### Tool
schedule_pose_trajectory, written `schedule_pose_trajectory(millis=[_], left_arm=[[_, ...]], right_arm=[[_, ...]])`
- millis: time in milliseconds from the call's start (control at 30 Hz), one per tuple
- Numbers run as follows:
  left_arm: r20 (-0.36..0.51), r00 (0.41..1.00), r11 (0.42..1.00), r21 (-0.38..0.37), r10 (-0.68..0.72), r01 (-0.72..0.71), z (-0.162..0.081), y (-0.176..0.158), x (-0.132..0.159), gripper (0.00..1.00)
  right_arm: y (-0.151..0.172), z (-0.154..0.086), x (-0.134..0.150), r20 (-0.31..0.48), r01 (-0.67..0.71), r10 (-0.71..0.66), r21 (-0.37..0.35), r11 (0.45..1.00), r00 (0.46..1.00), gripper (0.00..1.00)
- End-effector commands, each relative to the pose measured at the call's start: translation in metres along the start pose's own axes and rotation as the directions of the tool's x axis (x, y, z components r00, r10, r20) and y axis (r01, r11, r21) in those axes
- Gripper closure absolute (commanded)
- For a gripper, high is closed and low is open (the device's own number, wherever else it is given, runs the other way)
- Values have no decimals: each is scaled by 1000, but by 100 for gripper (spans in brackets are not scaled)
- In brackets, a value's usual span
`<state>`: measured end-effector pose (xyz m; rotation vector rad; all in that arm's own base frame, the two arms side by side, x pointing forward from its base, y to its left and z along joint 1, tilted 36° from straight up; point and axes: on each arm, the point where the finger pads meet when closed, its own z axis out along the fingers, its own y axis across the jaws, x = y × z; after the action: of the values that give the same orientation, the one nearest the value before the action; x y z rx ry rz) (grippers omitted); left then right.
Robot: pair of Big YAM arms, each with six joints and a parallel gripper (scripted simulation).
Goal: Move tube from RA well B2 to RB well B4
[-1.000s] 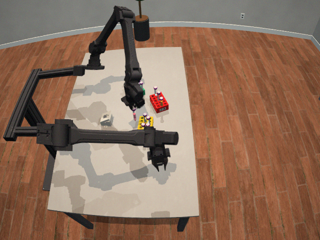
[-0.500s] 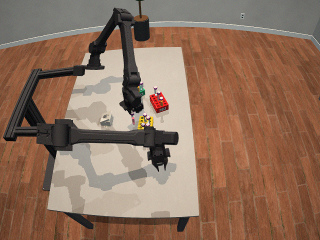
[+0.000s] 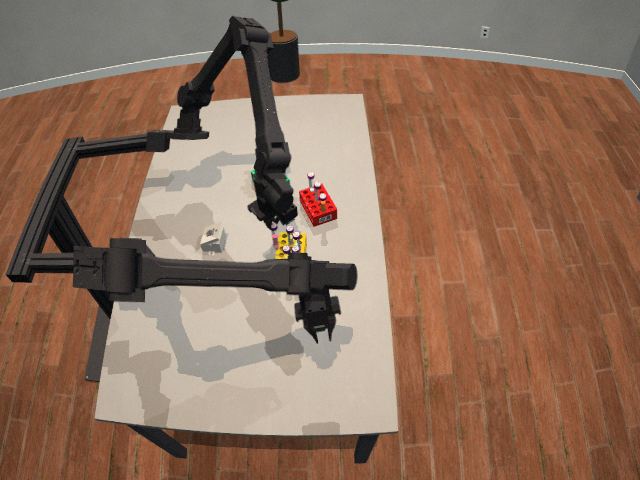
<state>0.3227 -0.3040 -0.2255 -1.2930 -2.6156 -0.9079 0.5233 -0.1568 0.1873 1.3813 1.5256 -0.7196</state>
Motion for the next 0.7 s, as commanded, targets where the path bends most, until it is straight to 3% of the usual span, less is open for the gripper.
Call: schedule_pose_trajectory(millis=[0, 667], left_arm=[[-19, 1000, 1000, 4, 11, -11, 9, 5, -10, 100], [-18, 1000, 1000, 3, 10, -10, 11, 27, -32, 100]], right_arm=[[9, -5, -9, 6, -24, 24, -15, 1000, 1000, 70], [9, -5, -9, 6, -24, 24, -15, 1000, 1000, 70]])
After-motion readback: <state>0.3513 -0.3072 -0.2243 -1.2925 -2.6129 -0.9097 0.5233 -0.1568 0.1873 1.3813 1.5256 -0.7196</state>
